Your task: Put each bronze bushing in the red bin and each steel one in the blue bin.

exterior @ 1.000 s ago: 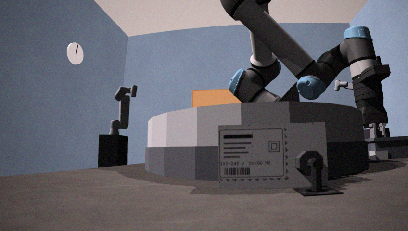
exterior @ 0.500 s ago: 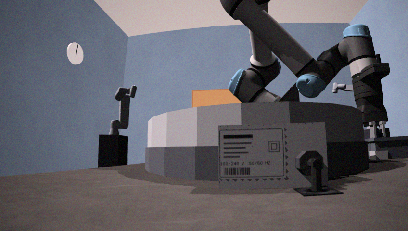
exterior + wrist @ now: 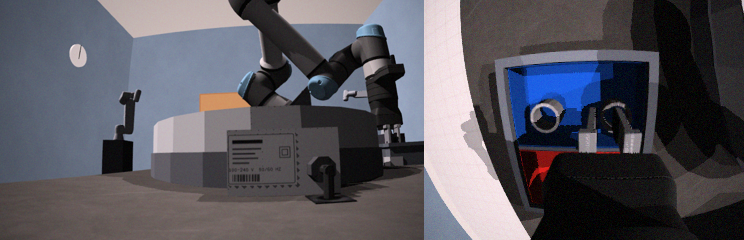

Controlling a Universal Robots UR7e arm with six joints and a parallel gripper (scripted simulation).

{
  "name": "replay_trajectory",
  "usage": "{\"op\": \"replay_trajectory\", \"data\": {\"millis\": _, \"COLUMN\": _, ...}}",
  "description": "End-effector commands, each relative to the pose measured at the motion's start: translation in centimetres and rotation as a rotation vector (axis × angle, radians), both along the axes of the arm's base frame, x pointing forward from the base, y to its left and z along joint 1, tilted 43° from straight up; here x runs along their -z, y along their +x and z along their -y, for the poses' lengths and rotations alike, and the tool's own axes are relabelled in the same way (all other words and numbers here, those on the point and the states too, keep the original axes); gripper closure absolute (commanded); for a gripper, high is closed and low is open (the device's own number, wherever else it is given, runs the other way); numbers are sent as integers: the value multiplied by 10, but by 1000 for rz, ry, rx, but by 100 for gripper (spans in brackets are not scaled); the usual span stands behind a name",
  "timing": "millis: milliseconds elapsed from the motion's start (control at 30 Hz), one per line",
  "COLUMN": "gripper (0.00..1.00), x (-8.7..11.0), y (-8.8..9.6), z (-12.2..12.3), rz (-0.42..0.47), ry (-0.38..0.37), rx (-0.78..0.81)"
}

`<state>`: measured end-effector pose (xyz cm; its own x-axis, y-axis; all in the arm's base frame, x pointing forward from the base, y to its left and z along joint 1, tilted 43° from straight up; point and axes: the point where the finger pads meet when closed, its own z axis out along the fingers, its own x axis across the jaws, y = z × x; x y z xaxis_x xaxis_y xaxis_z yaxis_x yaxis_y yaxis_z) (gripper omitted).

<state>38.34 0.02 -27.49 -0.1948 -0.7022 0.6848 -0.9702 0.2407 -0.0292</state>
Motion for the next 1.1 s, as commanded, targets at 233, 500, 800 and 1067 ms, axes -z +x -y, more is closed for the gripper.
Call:
{"op": "replay_trajectory", "data": {"millis": 233, "gripper": 58, "x": -3, "y": 1, "z": -3, "rz": 1, "ry": 0, "rx": 0}}
{"op": "replay_trajectory", "data": {"millis": 500, "gripper": 58, "x": -5, "y": 1, "z": -4, "rz": 1, "ry": 0, "rx": 0}}
{"op": "replay_trajectory", "data": {"millis": 800, "gripper": 58, "x": -6, "y": 2, "z": -6, "rz": 1, "ry": 0, "rx": 0}}
{"op": "replay_trajectory", "data": {"millis": 1067, "gripper": 58, "x": -7, "y": 2, "z": -7, "rz": 1, "ry": 0, "rx": 0}}
